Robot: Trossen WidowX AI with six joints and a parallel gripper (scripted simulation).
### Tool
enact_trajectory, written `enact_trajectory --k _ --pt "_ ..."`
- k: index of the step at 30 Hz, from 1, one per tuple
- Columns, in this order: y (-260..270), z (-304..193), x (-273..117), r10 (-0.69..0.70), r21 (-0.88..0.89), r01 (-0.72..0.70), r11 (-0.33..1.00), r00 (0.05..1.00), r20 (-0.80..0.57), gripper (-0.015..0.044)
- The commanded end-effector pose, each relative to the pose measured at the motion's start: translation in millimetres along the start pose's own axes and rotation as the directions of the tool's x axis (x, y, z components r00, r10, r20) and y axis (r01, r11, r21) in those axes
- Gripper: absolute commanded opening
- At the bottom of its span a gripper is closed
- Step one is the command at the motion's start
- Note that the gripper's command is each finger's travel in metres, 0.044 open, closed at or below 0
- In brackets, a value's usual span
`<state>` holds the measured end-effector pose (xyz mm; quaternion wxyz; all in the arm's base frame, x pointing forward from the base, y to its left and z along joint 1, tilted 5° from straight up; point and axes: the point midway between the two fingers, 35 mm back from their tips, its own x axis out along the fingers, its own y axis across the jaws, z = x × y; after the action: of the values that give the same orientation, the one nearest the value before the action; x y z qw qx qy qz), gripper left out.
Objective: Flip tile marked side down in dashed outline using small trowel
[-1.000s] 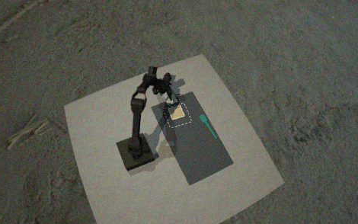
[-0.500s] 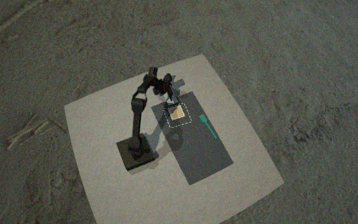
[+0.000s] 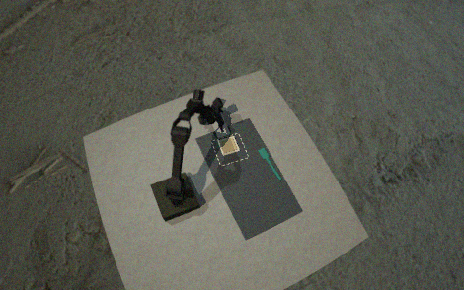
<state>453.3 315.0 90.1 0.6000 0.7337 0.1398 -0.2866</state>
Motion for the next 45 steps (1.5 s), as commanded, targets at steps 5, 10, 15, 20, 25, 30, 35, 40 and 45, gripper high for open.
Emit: enact_trajectory --k 5,10,15,20,25,30,35,40,45 --pt "-1 7 2 0.006 0.005 -0.006 1.0 1.0 0.004 0.0" --pt "-1 15 2 0.006 0.005 -0.006 1.0 1.0 0.004 0.0" --pt "-1 23 2 0.006 0.004 -0.006 1.0 1.0 0.005 0.0" --pt "2 20 0 0.006 0.004 -0.006 1.0 1.0 0.004 0.0" --pt "12 8 -8 0.006 0.005 -0.006 1.0 1.0 0.003 0.0" --pt "22 -3 -16 0.006 0.006 -0.006 1.0 1.0 0.002 0.0" --pt "30 -11 -24 0.006 0.007 -0.006 1.0 1.0 0.002 0.0" --pt "33 -6 -21 0.006 0.014 -0.006 1.0 1.0 0.013 0.0" --pt "47 24 -2 0.003 0.057 -0.007 0.998 0.998 0.07 0.0"
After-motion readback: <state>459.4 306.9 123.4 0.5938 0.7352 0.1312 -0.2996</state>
